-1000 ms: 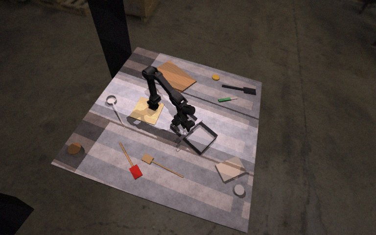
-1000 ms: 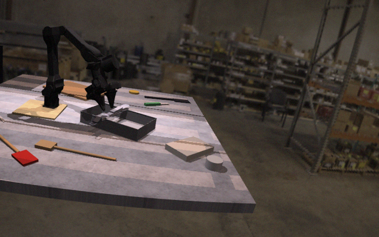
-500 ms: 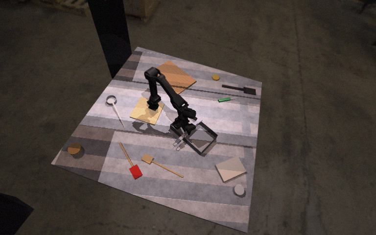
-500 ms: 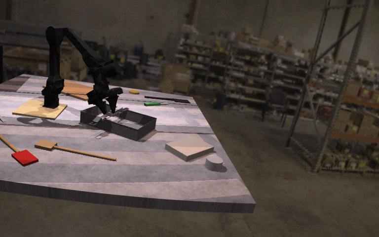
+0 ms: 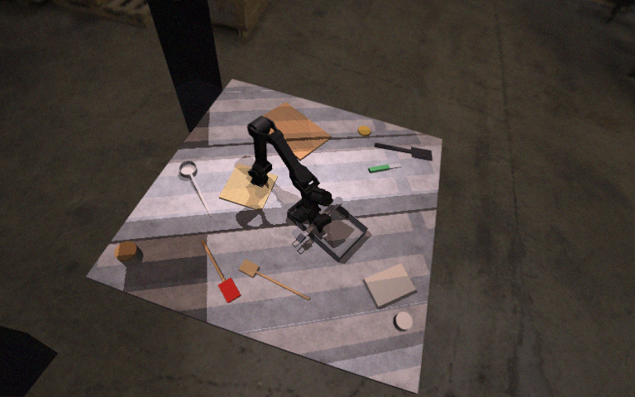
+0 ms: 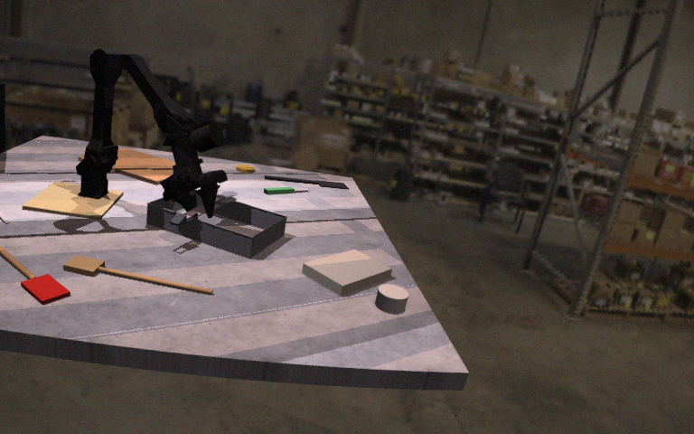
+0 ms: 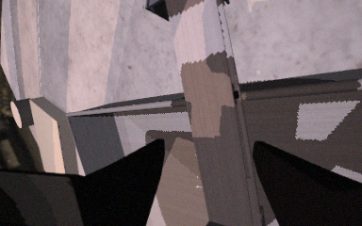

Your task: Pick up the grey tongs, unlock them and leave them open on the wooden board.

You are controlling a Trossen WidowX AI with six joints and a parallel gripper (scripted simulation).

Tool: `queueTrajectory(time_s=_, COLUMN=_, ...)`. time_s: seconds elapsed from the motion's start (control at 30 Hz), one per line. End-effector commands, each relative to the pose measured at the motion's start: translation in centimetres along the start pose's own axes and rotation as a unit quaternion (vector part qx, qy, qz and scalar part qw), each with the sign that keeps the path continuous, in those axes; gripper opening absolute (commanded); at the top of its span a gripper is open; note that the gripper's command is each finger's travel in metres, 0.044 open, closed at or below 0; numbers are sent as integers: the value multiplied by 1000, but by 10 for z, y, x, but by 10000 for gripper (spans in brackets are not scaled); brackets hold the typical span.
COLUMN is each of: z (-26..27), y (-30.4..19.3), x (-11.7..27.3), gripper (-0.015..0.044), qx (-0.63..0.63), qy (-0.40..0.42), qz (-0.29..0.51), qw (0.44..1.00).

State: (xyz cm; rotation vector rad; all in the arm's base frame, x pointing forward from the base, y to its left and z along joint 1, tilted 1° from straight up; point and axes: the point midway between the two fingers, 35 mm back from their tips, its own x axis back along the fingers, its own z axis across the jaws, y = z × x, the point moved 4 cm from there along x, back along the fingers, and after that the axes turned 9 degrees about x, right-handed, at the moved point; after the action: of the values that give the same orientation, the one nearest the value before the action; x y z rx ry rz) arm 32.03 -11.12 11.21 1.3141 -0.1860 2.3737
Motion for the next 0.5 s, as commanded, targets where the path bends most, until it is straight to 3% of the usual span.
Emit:
queueTrajectory(time_s=0.0, z=-4, y=-1, x=-9, gripper=260, qx=3, qy=-5, qz=3, qw=1000)
queueTrajectory(time_s=0.3, z=-5, y=0, x=-16, gripper=260, qx=3, qy=-5, qz=3, qw=1000)
queueTrajectory(time_s=0.47, z=-3, y=0, x=-13, gripper=227, qx=0, qy=-2, qz=0, qw=1000)
